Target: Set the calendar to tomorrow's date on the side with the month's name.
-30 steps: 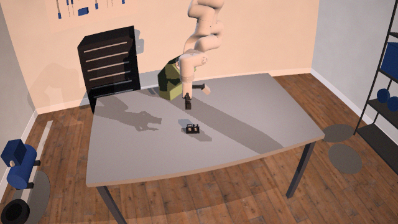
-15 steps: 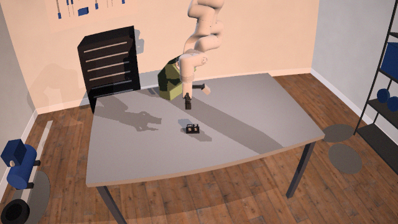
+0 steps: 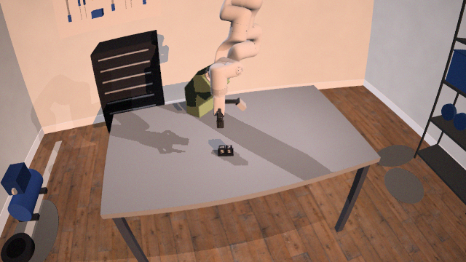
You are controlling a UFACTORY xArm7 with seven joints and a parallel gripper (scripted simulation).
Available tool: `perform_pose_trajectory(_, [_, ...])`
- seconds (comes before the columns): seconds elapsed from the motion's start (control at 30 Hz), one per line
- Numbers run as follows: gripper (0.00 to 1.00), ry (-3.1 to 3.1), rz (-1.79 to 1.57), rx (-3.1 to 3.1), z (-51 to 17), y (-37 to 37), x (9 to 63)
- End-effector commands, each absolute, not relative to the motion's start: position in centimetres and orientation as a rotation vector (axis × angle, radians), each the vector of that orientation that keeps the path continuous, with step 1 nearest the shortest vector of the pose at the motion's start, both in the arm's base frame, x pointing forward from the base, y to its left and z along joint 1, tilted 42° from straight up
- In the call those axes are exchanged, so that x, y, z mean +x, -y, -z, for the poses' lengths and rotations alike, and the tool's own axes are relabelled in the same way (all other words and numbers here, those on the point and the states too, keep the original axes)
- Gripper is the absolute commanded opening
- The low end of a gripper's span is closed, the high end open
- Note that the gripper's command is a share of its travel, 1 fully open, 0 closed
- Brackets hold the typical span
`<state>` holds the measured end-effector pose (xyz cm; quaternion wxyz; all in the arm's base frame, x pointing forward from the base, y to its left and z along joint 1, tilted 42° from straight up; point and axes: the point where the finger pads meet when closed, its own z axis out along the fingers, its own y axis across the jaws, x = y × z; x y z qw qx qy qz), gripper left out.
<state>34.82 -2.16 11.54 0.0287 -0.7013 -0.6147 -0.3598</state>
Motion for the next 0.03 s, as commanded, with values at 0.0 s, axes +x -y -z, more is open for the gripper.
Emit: perform_pose_trajectory(0.0, [1.00, 1.896, 1.113, -2.166, -11.61, 2.24, 34.89])
